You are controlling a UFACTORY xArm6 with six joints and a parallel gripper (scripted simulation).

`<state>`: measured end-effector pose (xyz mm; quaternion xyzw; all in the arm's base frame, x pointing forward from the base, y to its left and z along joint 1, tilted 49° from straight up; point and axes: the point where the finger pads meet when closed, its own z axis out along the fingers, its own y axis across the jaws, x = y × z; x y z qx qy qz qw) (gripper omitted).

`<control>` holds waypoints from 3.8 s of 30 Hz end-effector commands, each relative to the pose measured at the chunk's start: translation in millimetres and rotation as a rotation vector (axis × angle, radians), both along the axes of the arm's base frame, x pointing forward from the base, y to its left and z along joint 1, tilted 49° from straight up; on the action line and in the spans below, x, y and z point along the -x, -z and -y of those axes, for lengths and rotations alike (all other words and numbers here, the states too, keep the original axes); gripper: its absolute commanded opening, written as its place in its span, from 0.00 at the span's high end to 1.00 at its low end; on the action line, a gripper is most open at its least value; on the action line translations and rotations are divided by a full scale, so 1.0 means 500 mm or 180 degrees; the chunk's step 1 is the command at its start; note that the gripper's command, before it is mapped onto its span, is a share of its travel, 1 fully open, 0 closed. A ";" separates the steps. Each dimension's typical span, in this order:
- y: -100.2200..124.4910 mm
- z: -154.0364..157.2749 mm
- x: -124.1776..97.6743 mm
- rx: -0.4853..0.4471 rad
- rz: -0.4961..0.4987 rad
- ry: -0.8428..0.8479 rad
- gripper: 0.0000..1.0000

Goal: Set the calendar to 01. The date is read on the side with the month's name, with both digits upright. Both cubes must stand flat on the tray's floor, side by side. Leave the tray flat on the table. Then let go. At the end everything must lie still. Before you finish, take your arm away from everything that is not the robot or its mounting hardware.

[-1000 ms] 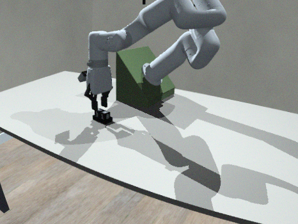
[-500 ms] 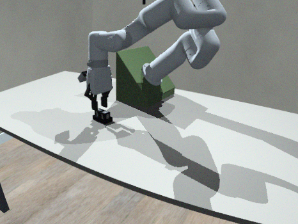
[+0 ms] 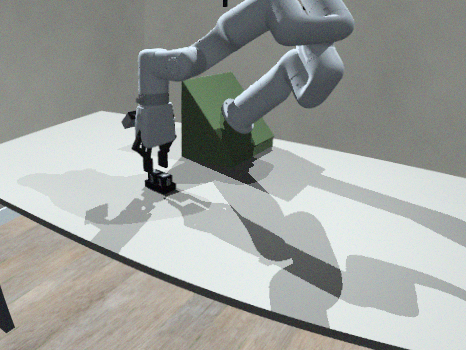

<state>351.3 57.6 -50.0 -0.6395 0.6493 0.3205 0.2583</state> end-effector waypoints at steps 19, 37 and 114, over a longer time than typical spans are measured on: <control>-0.001 0.002 -0.005 0.0004 0.0008 0.0004 0.53; 0.000 0.002 -0.005 0.0004 0.0008 0.0004 0.53; 0.034 -0.037 -0.001 0.0004 0.0008 0.0004 0.53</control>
